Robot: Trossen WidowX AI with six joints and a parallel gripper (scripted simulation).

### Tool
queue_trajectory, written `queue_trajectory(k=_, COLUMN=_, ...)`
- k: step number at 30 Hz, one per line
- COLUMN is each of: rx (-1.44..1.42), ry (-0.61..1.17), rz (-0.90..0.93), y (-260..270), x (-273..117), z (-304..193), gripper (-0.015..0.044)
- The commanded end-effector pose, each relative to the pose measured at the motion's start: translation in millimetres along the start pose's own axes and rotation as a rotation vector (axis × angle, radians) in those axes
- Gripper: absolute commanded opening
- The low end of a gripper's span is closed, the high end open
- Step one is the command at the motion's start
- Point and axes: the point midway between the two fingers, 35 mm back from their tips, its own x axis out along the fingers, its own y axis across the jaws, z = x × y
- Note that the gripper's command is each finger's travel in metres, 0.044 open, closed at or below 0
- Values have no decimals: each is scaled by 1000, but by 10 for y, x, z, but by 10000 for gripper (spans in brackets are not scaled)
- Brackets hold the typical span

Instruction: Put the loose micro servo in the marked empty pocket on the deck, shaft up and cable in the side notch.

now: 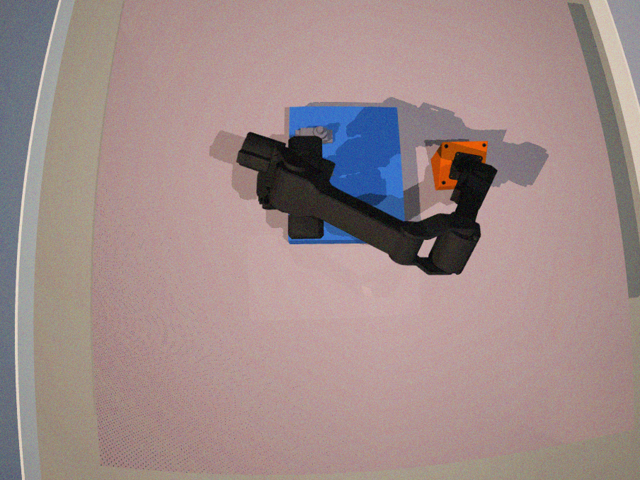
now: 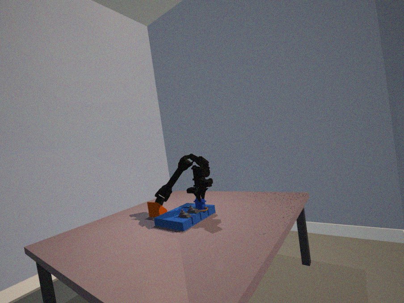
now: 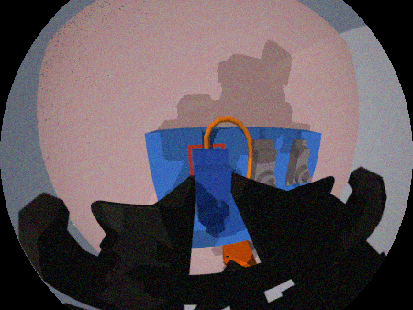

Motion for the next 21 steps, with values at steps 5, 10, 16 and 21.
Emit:
queue_trajectory(k=5, rx=6, ry=-6, rz=3, y=-3, x=76, z=4, gripper=0)
queue_trajectory(k=10, rx=6, ry=-6, rz=3, y=-2, x=133, z=4, gripper=0)
queue_trajectory(k=16, rx=6, ry=-6, rz=3, y=-1, x=205, z=5, gripper=0)
queue_trajectory(k=21, rx=6, ry=-6, rz=4, y=-1, x=265, z=5, gripper=0)
